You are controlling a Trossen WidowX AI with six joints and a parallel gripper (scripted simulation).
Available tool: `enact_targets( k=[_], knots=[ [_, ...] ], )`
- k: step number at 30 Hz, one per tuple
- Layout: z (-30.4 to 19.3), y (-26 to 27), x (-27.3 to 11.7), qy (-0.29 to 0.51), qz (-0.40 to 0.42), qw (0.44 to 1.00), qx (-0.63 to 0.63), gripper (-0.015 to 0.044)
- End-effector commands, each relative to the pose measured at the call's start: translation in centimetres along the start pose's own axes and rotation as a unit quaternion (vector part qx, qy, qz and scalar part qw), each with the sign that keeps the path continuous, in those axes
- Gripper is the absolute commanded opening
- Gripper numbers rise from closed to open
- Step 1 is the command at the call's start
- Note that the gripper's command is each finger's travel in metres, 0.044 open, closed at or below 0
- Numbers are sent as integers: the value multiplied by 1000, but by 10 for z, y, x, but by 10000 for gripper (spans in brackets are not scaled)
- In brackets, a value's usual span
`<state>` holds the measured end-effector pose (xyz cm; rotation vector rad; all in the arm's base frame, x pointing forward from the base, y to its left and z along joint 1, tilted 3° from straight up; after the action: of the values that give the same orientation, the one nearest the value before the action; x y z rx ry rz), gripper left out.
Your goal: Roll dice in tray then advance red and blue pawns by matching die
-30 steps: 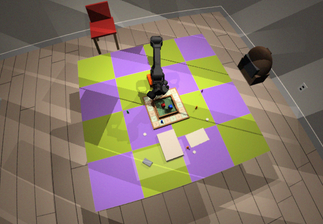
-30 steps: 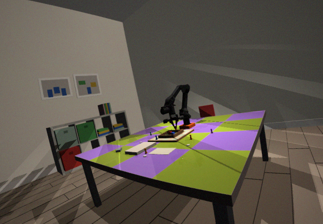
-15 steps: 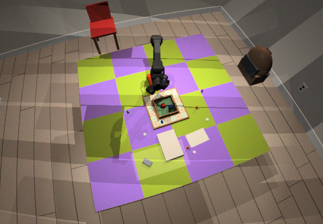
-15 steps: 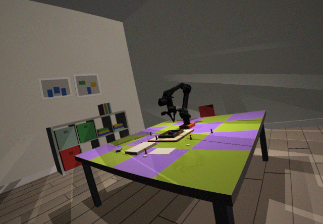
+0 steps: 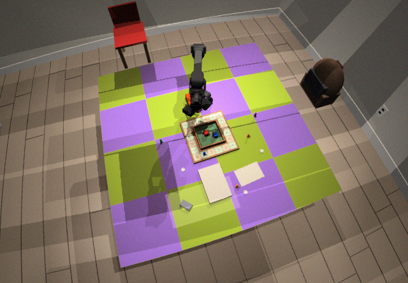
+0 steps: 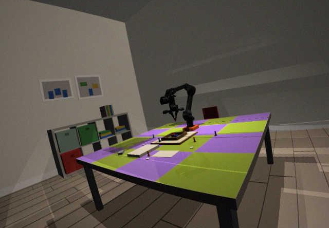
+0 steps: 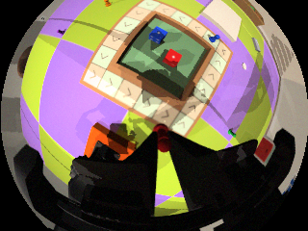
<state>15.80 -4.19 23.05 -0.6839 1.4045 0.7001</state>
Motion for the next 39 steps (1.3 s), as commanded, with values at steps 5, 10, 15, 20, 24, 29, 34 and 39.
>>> enact_targets(
  k=[5, 10, 15, 20, 24, 29, 34, 39],
  knots=[
    [-15, -18, 45, 3, 10, 1000, 0, 0],
    [-24, -23, 64, 3, 9, 1000, 0, 0],
    [-24, -23, 68, 3, 9, 1000, 0, 0],
    [-24, -23, 88, 3, 9, 1000, 0, 0],
    [-24, -22, 99, 3, 9, 1000, 0, 0],
    [-24, -22, 100, 3, 9, 1000, 0, 0],
    [-24, -22, 106, 3, 9, 1000, 0, 0],
    [-25, -22, 114, 3, 9, 1000, 0, 0]
  ],
)
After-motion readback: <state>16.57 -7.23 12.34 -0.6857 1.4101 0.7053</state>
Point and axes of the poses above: the point midway between the two fingers, 35 mm back from their tips, its own x axis out along the fingers, its own y axis across the jaws, z = x × y, the point moved 9 cm from there along -x, back along the fingers, and after that the axes turned 14 degrees about -x, right-handed, at the moved point
